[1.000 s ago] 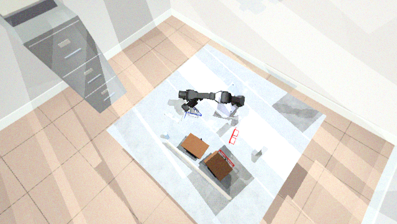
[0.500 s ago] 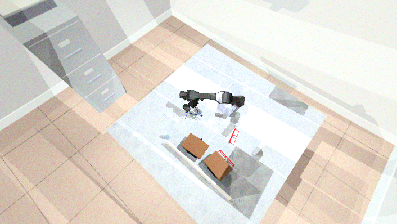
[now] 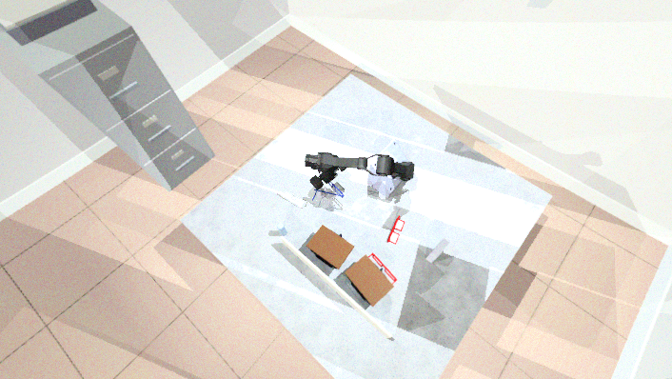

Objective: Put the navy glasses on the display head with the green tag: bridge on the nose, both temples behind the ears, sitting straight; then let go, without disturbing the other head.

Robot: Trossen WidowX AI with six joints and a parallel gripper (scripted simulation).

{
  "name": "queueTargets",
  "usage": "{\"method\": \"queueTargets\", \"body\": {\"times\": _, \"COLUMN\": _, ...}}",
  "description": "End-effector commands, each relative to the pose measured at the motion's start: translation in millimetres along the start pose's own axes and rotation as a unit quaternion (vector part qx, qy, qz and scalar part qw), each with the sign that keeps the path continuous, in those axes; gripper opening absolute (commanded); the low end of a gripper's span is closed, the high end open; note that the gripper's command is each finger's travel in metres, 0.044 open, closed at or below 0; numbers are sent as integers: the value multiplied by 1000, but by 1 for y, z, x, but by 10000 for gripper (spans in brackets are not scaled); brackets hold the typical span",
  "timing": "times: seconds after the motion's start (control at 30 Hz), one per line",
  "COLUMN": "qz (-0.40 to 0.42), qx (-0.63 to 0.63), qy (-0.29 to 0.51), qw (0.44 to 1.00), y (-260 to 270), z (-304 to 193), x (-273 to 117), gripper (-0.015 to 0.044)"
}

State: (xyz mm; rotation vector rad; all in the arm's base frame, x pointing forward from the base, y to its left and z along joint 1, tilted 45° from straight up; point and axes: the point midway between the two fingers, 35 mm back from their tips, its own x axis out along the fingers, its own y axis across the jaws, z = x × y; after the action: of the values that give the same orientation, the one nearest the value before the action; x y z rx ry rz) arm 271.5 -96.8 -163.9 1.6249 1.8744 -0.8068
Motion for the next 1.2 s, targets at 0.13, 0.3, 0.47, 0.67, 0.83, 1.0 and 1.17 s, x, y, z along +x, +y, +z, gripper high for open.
{"method": "queueTargets", "body": {"times": 0.13, "qz": -2, "qx": 3, "qy": 5, "qw": 1000, "y": -4, "z": -7, "x": 2, "gripper": 0}}
{"method": "queueTargets", "body": {"times": 0.3, "qz": -2, "qx": 3, "qy": 5, "qw": 1000, "y": -5, "z": -9, "x": 2, "gripper": 0}}
{"method": "queueTargets", "body": {"times": 0.47, "qz": -2, "qx": 3, "qy": 5, "qw": 1000, "y": -6, "z": -11, "x": 3, "gripper": 0}}
{"method": "queueTargets", "body": {"times": 0.67, "qz": -2, "qx": 3, "qy": 6, "qw": 1000, "y": -8, "z": -14, "x": 3, "gripper": 0}}
{"method": "queueTargets", "body": {"times": 0.83, "qz": -2, "qx": 3, "qy": 6, "qw": 1000, "y": -9, "z": -16, "x": 3, "gripper": 0}}
{"method": "queueTargets", "body": {"times": 1.0, "qz": -2, "qx": 3, "qy": 6, "qw": 1000, "y": -9, "z": -18, "x": 3, "gripper": 0}}
{"method": "queueTargets", "body": {"times": 1.17, "qz": -2, "qx": 3, "qy": 6, "qw": 1000, "y": -10, "z": -21, "x": 3, "gripper": 0}}
